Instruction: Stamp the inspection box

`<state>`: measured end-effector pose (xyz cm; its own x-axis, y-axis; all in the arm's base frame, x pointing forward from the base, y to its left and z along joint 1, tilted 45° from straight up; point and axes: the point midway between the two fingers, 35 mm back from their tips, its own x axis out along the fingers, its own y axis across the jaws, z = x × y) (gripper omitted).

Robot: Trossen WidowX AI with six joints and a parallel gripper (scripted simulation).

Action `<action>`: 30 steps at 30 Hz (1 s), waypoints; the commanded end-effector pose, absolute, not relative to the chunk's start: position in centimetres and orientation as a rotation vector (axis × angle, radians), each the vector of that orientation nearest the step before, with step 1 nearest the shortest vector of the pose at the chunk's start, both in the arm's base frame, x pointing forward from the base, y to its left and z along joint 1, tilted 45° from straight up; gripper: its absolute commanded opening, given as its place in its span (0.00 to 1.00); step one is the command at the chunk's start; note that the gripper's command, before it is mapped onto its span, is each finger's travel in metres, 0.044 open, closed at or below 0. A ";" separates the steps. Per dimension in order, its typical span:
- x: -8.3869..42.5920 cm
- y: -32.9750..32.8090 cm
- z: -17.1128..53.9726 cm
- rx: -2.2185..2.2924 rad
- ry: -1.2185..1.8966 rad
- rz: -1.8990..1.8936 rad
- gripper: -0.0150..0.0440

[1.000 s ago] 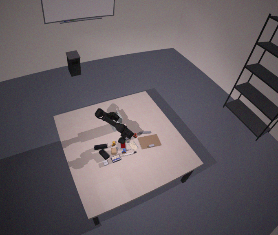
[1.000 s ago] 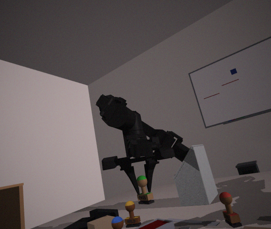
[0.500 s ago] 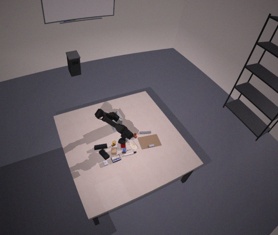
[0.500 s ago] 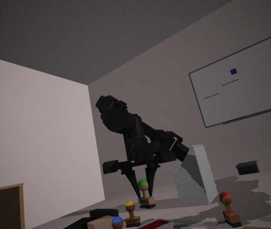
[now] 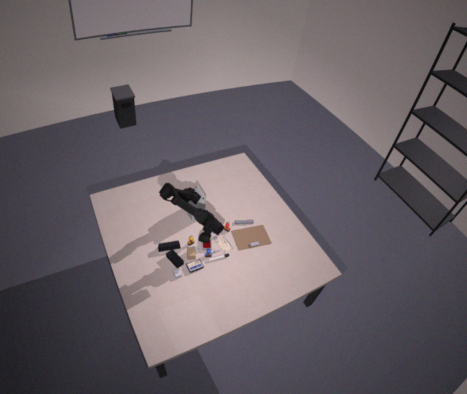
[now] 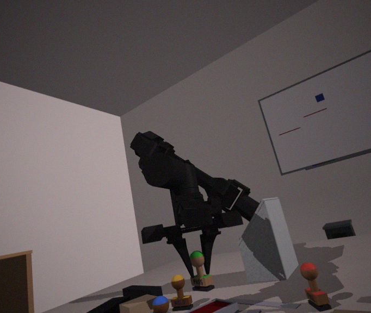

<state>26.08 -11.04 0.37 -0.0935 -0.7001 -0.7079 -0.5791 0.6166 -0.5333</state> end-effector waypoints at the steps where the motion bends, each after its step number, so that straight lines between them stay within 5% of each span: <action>1: 25.9 -11.4 0.2 -1.046 1.778 -0.141 0.25; 30: 25.6 -12.7 -1.2 -1.046 1.778 -0.145 0.25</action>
